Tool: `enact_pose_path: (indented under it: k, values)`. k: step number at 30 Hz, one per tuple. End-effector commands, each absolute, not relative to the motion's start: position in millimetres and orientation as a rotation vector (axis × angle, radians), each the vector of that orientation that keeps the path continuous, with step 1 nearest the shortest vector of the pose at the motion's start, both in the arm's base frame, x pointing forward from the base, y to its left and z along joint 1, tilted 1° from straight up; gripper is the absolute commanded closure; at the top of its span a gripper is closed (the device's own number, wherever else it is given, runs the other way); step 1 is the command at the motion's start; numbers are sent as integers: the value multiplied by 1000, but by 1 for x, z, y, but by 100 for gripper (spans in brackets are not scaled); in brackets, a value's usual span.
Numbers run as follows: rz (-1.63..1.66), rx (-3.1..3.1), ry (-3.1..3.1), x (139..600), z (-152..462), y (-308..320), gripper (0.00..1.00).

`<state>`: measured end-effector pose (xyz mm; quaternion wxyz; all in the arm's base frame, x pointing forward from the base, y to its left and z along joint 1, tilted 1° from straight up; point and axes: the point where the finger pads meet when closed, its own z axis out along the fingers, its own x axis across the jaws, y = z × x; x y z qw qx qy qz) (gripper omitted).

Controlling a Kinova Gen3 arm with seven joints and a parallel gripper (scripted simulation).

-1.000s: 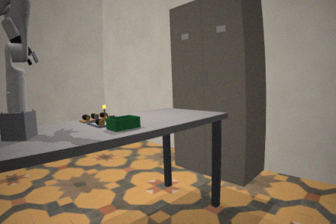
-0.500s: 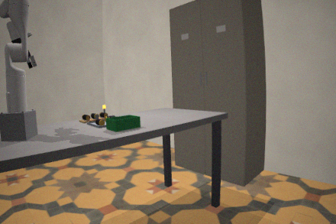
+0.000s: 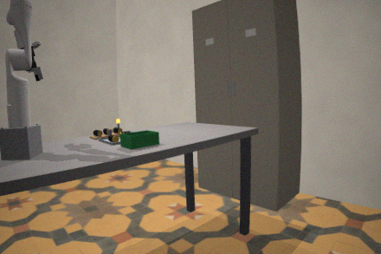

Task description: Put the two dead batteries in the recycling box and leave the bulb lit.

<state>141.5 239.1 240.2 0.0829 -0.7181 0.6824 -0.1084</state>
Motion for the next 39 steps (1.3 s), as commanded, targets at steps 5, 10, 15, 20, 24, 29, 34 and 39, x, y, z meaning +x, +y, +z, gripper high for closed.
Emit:
enact_pose_path:
  k: [5,10,15,20,24,29,34,39]
  values:
    - [-297,-2090,2129,149,235,246,0]
    - [-297,-2090,2129,149,235,246,0]
    - [-269,-2027,2221,157,230,253,0]
    - [-269,-2027,2221,157,230,253,0]
    - [-241,-1955,2313,167,224,259,0]
    - [-241,-1955,2313,167,224,259,0]
    - [-213,-1876,2404,178,218,265,0]
    - [-213,-1876,2404,178,218,265,0]
